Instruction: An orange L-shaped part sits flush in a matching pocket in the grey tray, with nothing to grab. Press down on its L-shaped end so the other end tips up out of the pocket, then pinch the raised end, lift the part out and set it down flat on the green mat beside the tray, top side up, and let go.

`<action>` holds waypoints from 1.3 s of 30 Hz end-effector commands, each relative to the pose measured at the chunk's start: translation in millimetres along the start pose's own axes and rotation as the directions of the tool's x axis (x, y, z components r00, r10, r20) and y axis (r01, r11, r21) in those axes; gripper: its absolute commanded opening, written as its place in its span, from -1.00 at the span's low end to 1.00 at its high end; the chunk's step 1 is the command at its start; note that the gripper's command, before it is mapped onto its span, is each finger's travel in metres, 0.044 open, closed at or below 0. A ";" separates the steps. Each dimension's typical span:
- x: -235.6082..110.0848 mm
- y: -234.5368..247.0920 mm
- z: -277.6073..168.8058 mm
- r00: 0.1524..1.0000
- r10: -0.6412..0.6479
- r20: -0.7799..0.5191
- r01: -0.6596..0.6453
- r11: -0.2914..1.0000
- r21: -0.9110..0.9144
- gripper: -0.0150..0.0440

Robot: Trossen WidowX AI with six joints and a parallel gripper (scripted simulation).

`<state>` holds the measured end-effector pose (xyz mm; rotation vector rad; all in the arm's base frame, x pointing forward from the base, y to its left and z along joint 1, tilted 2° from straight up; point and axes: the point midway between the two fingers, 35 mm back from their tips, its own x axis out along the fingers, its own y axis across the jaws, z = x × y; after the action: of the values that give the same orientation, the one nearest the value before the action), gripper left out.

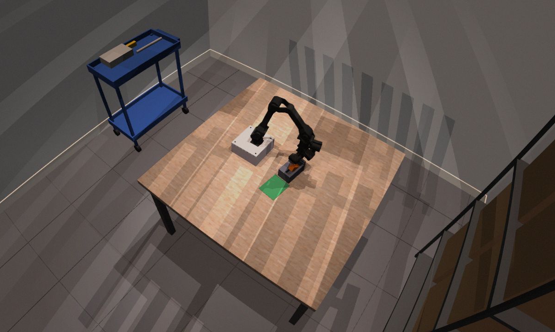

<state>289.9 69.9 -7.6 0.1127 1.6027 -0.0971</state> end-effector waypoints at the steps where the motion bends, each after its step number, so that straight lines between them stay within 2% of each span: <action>1: -36.0 -1.8 7.5 1.000 0.005 0.025 -0.005 1.000 0.002 0.12; 4: -78.5 -8.1 4.3 1.000 0.004 0.025 -0.004 1.000 0.002 0.12; 6: -90.4 -10.2 2.3 1.000 0.004 0.025 -0.004 1.000 0.002 0.12; 34: -91.2 -7.9 4.9 0.999 0.015 0.045 -0.016 1.000 0.006 0.12; 38: -91.2 -14.4 6.4 0.999 0.013 0.044 -0.008 0.992 -0.125 0.46; 39: -91.2 -17.6 7.1 0.999 0.012 0.043 -0.004 0.982 -0.188 0.46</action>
<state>297.0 56.9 83.3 0.0487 1.5607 -0.0157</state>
